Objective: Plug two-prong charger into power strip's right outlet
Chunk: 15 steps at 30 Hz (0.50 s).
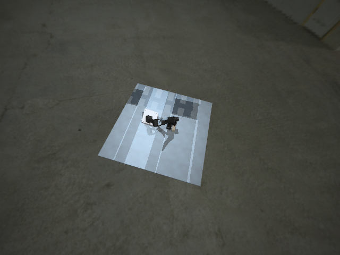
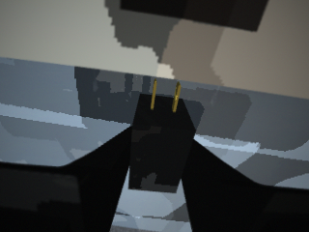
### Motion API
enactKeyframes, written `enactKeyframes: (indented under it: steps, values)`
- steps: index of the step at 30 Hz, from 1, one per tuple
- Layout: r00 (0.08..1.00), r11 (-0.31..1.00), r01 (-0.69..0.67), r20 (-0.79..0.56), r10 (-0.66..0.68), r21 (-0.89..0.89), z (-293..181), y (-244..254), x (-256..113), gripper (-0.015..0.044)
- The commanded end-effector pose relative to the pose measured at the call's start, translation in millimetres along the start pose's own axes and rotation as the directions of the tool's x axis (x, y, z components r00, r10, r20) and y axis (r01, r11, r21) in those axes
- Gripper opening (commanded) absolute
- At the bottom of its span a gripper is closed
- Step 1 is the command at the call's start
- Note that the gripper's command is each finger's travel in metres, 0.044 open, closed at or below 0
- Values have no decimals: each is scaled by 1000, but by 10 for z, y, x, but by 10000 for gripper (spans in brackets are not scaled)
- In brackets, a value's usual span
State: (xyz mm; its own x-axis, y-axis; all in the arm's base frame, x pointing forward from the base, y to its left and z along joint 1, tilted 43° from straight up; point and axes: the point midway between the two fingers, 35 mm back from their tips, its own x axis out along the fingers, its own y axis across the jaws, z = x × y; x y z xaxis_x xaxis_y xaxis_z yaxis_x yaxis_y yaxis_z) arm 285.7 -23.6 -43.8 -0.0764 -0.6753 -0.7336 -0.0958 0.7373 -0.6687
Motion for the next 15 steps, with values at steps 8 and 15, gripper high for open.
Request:
enactKeyframes:
  steps: [8, 15]
  values:
    - [1000, 1000, 4, 3, -4, 4, 30, -9, -9, 0]
    - [1000, 1000, 4, 3, -4, 4, 42, -9, -10, 0]
